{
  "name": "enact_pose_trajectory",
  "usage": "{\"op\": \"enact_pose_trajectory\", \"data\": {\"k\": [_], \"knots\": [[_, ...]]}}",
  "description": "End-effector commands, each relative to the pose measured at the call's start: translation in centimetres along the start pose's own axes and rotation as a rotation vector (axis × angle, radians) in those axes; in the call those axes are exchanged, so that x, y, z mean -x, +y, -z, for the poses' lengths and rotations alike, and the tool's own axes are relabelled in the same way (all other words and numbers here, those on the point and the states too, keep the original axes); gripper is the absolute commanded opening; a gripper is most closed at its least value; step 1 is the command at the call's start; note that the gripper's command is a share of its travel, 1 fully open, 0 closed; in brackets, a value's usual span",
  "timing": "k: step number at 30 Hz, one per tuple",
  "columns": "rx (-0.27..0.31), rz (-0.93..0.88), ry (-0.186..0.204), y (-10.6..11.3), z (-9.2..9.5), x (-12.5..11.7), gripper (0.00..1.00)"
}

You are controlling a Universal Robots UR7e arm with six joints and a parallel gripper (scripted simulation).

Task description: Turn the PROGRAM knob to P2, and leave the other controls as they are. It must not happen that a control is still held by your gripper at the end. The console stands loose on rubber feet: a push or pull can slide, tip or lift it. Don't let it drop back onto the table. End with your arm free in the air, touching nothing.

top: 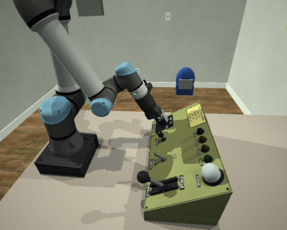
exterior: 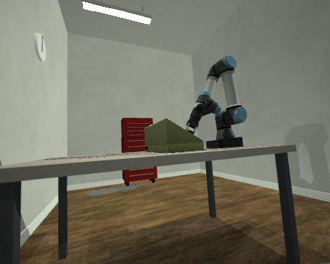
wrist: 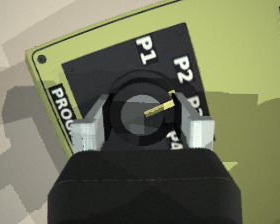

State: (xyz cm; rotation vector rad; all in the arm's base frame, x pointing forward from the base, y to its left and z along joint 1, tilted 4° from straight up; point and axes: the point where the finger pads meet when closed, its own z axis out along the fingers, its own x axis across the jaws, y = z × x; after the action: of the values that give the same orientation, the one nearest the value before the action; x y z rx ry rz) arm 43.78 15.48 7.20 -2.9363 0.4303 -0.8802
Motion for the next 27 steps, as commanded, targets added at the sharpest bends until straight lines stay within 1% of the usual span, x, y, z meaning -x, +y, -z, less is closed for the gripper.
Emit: {"op": "enact_pose_trajectory", "data": {"k": [1,5,7,16,27], "knots": [[-0.001,0.112,0.001,-0.03,0.02,-0.04,0.0],[-0.001,0.177,0.001,-0.04,0.02,-0.04,0.0],[-0.001,0.177,0.001,-0.04,0.02,-0.04,0.0],[-0.001,0.282,0.001,-0.03,0.02,-0.04,0.0],[-0.001,0.331,0.001,-0.02,0.02,-0.04,0.0]]}}
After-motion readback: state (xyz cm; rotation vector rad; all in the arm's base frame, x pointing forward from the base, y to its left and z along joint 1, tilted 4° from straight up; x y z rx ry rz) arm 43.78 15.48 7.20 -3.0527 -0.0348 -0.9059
